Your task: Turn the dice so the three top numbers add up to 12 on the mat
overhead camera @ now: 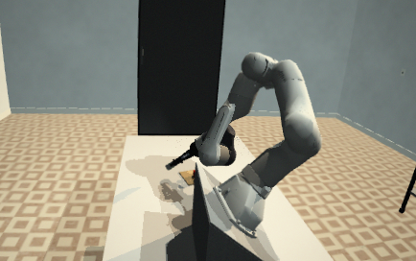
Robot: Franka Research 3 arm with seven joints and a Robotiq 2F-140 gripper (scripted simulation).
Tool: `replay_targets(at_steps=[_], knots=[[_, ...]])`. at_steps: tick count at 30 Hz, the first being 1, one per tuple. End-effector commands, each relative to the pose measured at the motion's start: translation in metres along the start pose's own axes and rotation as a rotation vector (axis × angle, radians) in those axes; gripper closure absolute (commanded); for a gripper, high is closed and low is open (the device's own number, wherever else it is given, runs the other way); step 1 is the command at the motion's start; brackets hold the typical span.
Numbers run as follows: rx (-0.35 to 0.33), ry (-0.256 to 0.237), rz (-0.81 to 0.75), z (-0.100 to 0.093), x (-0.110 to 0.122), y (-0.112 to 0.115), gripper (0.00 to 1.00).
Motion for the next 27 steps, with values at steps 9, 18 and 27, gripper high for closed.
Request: replay_targets(at_steps=[9, 18, 27], knots=[[-0.239, 0.045, -0.037, -0.005, -0.001, 0.011, 0.84], [-0.240, 0.045, -0.037, -0.003, -0.001, 0.009, 0.84], [-0.240, 0.045, -0.038, 0.011, -0.006, -0.006, 0.84]])
Point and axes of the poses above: the point where the finger pads meet when closed, its own z axis out along the fingers, its own x axis across the jaws, y = z × x, the point moved 5 cm from there along -z, back along the fingers, and after that the axes turned 14 degrees about z, right-handed, at the moved point
